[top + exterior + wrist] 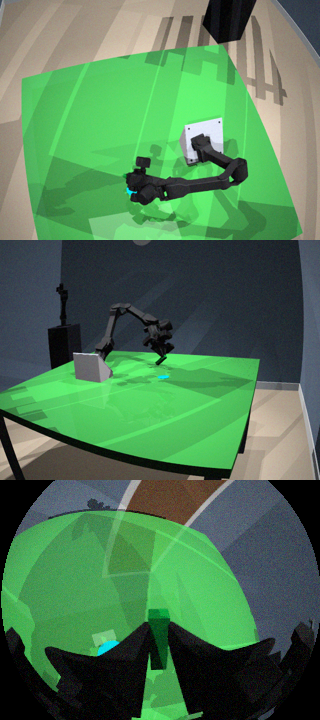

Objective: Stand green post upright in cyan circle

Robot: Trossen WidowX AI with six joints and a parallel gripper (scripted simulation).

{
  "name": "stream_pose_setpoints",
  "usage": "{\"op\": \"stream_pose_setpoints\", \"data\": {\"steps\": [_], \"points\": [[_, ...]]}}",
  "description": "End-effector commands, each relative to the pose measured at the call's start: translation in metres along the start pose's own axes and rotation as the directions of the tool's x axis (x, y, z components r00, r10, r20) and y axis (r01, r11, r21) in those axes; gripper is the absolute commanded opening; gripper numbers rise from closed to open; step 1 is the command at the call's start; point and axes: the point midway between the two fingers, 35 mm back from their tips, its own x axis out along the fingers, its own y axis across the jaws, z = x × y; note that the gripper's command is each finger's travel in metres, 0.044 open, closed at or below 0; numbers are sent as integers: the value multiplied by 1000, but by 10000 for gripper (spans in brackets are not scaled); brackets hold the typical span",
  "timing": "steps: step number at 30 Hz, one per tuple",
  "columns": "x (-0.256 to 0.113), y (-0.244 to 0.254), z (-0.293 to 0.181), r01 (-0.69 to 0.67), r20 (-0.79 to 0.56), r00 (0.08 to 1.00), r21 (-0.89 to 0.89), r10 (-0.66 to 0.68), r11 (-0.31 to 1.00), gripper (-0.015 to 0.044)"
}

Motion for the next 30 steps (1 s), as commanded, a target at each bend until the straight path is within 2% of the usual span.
{"op": "stream_pose_setpoints", "data": {"steps": [1, 30], "points": [[0, 0, -2, 4, 19, 1000, 5, -4, 1000, 22], [-8, 4, -1, -17, 214, 977, 67, 3, 998, 22]]}}
